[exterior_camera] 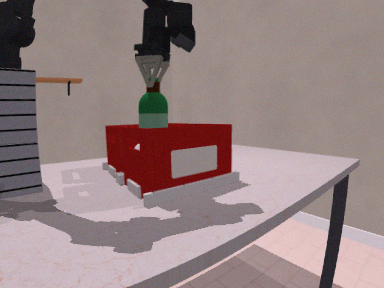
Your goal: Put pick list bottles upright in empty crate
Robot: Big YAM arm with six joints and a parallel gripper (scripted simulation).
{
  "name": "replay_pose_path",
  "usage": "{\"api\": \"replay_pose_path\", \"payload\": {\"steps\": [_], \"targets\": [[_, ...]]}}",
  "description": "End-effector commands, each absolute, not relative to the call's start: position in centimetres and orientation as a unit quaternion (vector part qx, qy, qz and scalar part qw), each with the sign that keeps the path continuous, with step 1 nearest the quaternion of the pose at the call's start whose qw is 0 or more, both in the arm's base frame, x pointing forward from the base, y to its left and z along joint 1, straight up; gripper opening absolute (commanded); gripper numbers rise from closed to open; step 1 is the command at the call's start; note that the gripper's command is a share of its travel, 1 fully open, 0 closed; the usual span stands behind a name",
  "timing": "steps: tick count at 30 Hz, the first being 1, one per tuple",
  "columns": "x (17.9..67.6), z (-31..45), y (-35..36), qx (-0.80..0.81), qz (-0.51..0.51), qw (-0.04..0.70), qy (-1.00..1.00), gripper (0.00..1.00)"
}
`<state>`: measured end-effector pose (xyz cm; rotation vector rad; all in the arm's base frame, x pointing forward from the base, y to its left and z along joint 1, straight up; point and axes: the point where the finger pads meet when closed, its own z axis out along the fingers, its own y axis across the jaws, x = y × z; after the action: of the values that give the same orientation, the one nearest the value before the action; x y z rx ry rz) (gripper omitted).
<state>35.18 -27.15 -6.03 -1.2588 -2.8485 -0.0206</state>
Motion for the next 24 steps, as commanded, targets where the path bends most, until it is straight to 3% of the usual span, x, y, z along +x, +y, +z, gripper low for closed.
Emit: {"api": "replay_pose_path", "payload": {"steps": [1, 24], "targets": [[37.8, -1.3, -29.5, -0.399, 0.006, -0.033, -0.916, 0.0], [37.8, 1.5, -29.7, -0.4, 0.007, -0.034, -0.916, 0.0]]}}
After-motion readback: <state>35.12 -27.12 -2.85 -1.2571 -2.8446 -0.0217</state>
